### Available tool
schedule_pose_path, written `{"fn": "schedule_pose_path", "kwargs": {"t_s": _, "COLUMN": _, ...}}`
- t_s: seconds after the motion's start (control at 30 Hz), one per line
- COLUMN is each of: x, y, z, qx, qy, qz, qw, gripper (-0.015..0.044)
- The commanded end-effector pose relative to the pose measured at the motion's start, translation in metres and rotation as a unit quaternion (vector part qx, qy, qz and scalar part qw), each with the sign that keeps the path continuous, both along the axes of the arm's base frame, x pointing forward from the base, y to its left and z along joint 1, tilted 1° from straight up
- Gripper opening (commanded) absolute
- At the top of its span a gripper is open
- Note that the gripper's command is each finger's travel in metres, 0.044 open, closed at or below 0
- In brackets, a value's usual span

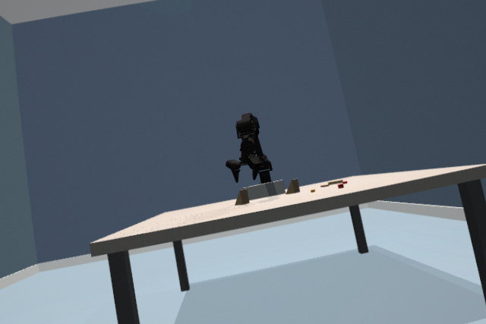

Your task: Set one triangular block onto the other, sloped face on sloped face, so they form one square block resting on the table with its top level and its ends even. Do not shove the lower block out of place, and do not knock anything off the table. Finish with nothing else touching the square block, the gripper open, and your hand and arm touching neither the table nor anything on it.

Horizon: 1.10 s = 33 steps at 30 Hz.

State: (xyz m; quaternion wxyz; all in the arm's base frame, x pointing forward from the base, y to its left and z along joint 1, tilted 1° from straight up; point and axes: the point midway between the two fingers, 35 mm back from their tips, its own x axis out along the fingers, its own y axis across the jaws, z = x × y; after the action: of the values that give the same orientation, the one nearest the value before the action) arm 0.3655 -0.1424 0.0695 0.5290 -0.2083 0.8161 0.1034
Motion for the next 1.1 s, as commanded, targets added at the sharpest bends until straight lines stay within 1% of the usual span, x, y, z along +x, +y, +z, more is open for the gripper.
{"fn": "schedule_pose_path", "kwargs": {"t_s": 0.0, "x": 0.003, "y": 0.001, "z": 0.0, "qx": 0.011, "qy": 0.002, "qz": 0.011, "qw": 1.0, "gripper": 0.044}}
{"fn": "schedule_pose_path", "kwargs": {"t_s": 1.07, "x": -0.01, "y": -0.016, "z": -0.046, "qx": 0.01, "qy": 0.002, "qz": 0.011, "qw": 1.0, "gripper": 0.044}}
